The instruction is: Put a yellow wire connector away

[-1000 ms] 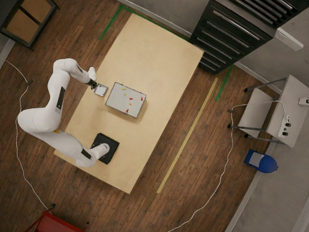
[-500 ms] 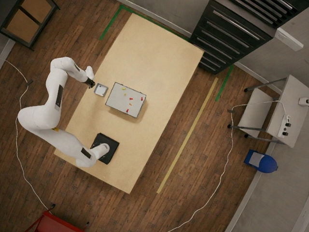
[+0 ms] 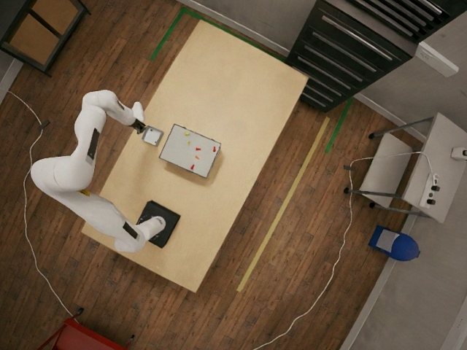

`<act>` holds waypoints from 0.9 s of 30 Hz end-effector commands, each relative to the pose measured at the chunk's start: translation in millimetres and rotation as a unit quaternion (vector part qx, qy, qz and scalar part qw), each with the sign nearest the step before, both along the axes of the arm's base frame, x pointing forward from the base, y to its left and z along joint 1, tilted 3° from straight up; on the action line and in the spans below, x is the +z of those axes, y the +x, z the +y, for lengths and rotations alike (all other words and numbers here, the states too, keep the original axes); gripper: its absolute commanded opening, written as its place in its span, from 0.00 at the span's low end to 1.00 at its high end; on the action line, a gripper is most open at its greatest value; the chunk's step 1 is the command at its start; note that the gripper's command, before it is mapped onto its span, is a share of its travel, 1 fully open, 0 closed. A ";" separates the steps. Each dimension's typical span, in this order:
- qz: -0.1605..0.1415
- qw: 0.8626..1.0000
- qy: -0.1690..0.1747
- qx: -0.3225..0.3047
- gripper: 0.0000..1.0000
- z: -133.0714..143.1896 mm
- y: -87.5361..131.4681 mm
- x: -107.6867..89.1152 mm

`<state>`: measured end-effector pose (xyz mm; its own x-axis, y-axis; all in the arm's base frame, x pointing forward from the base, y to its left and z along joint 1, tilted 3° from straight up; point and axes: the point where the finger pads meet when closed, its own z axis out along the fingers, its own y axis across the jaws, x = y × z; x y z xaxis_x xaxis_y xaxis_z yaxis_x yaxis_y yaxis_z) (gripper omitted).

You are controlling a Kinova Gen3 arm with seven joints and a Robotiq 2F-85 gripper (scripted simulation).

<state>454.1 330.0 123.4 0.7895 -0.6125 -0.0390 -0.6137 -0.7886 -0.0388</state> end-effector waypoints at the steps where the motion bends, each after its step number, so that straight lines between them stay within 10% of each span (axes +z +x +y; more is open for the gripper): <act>1: 0.006 1.000 -0.004 0.001 0.18 -0.6 -3.6 -27.6; 17: 0.006 1.000 -0.004 0.001 0.18 4.3 -5.7 -134.0; 27: 0.006 1.000 -0.004 0.001 0.18 5.1 -6.1 -151.7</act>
<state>448.9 335.0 -24.9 0.7896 -0.6122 -0.0421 -0.6134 -0.7892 -0.0286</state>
